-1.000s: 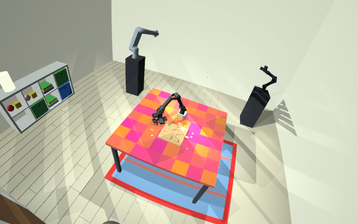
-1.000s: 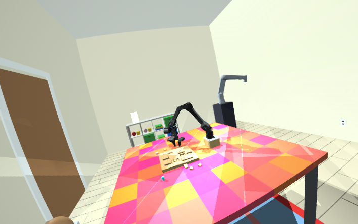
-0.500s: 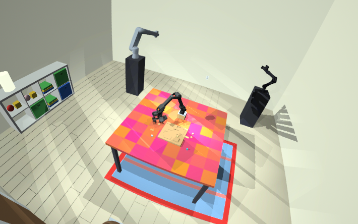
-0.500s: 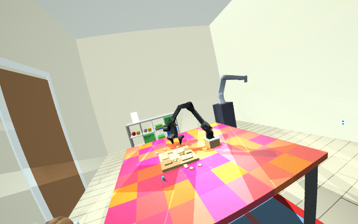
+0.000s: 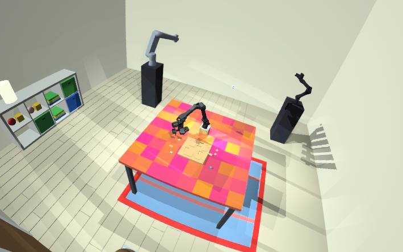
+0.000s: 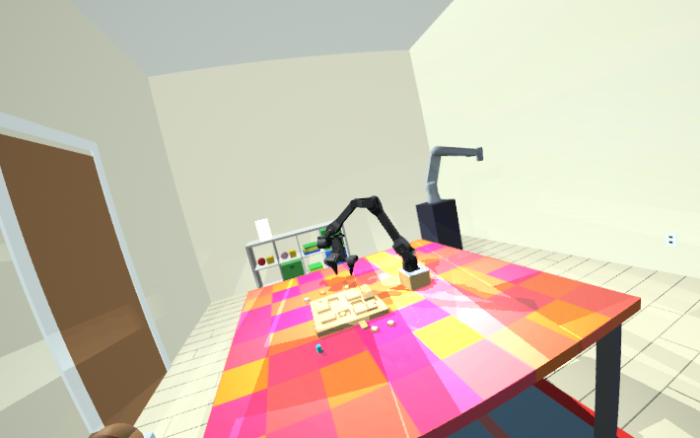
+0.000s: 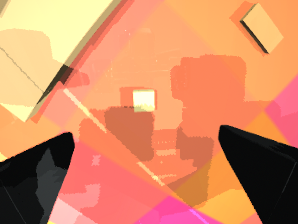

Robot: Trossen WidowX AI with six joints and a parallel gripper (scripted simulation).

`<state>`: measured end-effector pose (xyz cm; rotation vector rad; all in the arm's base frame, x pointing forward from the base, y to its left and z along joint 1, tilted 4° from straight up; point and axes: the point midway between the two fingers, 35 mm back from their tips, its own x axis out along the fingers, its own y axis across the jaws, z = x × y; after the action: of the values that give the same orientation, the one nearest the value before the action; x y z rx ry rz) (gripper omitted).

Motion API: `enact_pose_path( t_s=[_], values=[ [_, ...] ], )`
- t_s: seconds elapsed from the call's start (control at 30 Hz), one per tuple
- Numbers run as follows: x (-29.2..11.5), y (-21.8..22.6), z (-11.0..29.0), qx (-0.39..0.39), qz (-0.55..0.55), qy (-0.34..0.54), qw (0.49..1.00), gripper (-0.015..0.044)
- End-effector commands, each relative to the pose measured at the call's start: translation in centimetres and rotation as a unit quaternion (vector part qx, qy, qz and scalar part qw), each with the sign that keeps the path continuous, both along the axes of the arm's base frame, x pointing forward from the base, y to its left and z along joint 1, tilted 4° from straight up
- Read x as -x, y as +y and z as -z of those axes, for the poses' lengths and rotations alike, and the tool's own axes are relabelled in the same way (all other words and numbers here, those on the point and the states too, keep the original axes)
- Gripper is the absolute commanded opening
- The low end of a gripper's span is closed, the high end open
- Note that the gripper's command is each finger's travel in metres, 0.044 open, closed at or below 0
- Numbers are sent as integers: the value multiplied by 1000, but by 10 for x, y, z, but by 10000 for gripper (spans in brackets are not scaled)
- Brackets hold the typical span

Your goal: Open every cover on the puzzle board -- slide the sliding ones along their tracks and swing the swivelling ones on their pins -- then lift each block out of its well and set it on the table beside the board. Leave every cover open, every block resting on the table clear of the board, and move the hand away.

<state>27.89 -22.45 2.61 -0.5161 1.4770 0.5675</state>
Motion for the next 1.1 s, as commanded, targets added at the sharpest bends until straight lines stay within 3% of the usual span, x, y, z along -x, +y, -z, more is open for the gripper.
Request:
enact_pose_path(
  t_s=[0.0, 0.27, 0.53, 0.8, 1.07],
  values=[
    [0, 0, -6, 2, 3, 1, 1000, 414],
    [-27, 30, -9, -1, 205, 7, 979, 204],
    [-53, 67, -11, -5, 415, 14, 910, 0],
    [-74, 108, -13, -10, 599, 21, 800, 0],
    [-89, 152, -16, -14, 751, 28, 659, 0]
  ],
)
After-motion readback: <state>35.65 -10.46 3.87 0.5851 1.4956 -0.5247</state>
